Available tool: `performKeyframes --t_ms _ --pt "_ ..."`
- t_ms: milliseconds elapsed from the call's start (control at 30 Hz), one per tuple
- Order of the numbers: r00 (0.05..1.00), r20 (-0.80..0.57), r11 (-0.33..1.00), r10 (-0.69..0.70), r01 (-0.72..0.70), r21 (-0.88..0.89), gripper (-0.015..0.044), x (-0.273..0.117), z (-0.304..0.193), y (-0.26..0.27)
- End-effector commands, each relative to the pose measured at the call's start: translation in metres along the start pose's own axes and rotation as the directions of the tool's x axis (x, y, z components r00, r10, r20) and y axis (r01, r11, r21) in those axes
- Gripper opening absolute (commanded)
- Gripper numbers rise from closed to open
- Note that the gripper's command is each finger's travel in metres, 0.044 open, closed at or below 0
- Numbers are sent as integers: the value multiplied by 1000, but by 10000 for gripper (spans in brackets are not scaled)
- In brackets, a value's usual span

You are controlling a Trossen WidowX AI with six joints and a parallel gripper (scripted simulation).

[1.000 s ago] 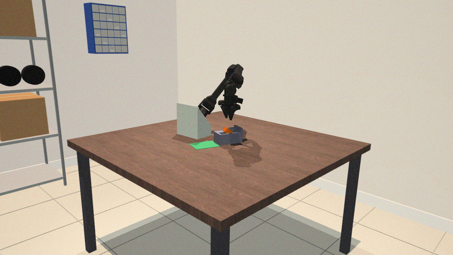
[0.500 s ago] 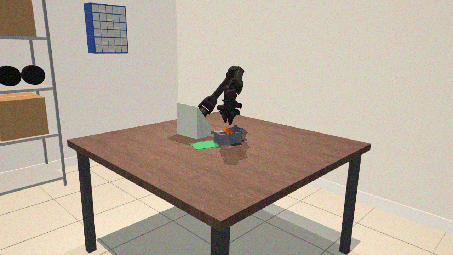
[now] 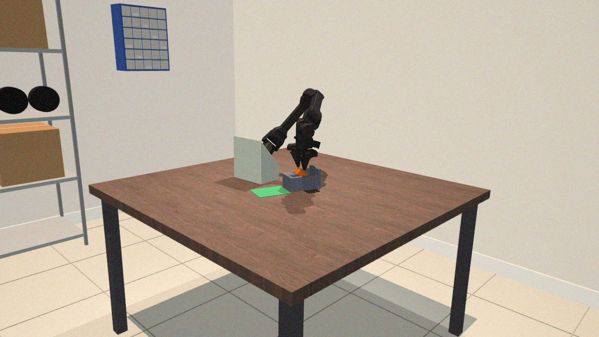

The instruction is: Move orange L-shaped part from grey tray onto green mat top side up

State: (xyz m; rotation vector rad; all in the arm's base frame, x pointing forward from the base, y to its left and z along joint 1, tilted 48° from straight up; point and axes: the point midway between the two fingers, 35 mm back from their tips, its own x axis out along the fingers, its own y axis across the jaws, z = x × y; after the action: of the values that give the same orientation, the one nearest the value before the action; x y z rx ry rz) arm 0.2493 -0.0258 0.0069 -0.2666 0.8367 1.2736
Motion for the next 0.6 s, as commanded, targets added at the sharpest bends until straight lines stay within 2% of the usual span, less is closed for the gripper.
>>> performKeyframes --t_ms 0,500,567 --pt "1000 4 1000 1 -1 4 280 8 0 0" --pt "1000 6 1000 2 -2 3 280 28 0 1" --pt "1000 2 1000 2 -2 -1 228 25 1 1"
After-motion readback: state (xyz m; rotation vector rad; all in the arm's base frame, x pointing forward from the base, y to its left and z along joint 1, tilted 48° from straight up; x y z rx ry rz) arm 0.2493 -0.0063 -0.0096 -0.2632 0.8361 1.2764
